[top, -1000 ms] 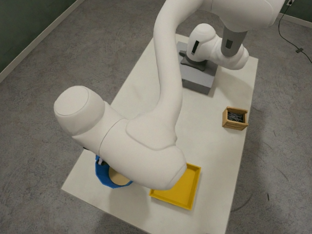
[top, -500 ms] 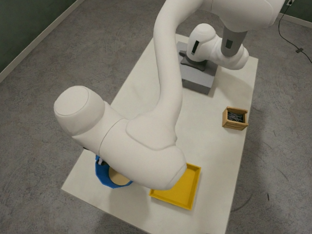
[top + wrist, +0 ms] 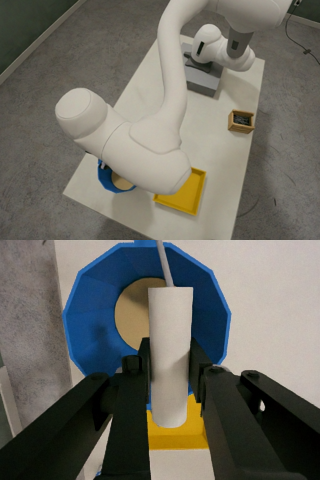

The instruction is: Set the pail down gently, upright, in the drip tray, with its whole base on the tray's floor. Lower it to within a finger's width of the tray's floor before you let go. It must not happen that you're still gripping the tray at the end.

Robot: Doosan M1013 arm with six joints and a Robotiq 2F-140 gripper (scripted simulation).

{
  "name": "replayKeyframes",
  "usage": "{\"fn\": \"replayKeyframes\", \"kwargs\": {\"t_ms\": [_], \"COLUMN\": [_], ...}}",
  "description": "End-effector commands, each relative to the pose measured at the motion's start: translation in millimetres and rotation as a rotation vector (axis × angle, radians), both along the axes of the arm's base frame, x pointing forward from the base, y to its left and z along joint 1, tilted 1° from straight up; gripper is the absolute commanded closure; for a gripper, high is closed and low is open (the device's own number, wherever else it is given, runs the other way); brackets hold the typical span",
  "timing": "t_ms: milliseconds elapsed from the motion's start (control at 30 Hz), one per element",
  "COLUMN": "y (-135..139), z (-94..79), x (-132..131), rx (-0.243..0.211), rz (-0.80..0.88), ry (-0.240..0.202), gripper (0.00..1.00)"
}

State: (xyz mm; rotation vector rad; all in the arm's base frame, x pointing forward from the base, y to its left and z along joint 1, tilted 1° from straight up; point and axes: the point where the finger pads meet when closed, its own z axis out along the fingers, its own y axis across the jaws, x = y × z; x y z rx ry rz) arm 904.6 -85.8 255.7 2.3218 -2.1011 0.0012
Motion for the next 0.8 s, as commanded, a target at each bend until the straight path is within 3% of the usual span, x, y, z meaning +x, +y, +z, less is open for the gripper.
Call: {"fn": "replayKeyframes", "kwargs": {"t_ms": [0,767], "y": [-3,10], "z": [11.3,6.8], "x": [1,-3], "rx": [-0.006,-0.006], "rz": [-0.004,-0.003], "ry": [-0.012,-0.009], "gripper": [0.9,0.9]}}
